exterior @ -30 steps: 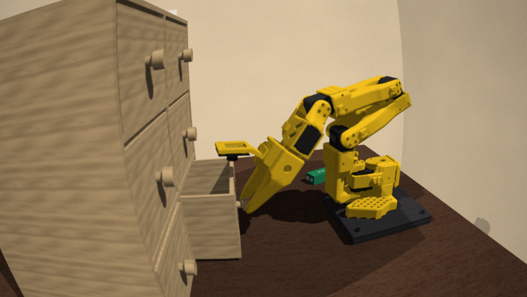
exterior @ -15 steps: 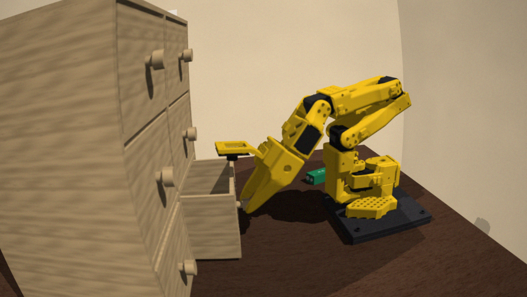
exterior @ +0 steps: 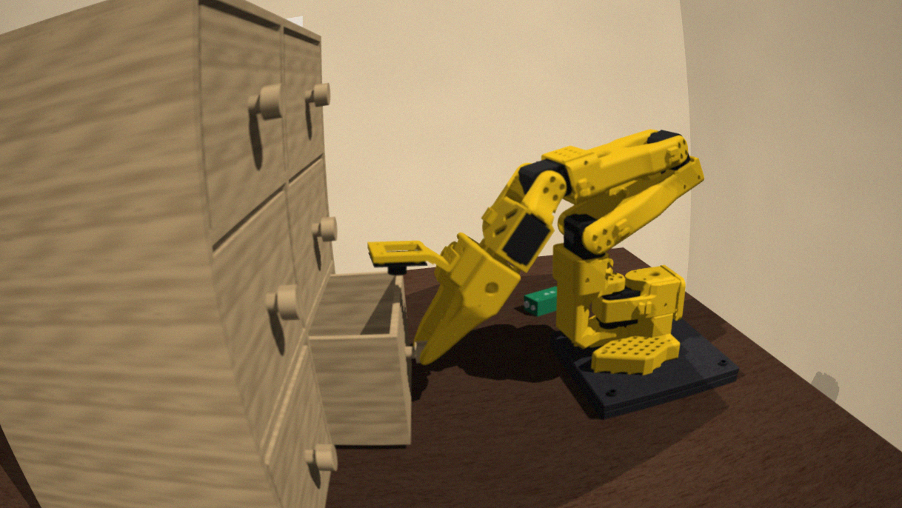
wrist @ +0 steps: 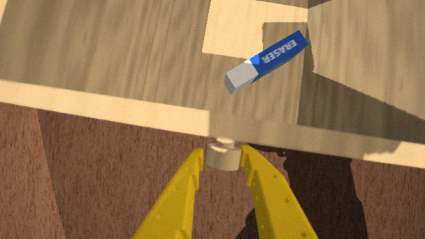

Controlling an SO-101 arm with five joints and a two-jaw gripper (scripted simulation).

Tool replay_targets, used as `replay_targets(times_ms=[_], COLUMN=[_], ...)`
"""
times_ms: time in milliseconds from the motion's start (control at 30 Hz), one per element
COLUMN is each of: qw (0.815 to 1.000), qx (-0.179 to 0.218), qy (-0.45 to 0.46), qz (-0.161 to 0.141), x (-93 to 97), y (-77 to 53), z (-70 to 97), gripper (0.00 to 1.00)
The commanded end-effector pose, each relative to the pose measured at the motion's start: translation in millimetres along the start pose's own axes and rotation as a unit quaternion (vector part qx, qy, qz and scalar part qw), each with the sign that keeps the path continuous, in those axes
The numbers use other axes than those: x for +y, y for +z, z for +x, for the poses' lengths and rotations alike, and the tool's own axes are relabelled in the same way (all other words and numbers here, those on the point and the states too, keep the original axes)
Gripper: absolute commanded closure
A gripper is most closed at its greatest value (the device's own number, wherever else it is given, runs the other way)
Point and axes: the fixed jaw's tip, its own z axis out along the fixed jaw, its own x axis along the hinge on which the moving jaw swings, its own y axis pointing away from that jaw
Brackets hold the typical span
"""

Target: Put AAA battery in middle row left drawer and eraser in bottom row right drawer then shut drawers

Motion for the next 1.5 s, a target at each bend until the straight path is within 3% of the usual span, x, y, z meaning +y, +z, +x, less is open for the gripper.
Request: replay_targets(times_ms=[0,500,1133,1467], qw=[1.0,1.0,1.0,1.0], qx=[0.003,0.003,0.003,0.002], qy=[0.002,0.002,0.002,-0.003], qz=[0.002,0.002,0.002,0.008], x=[-0.9,-0.9,-0.9,-4.3], y=[-0.4,-0.4,-0.4,6.0], z=[0.1,0.1,0.1,-8.1], gripper=[0.89,1.0,1.0,1.0])
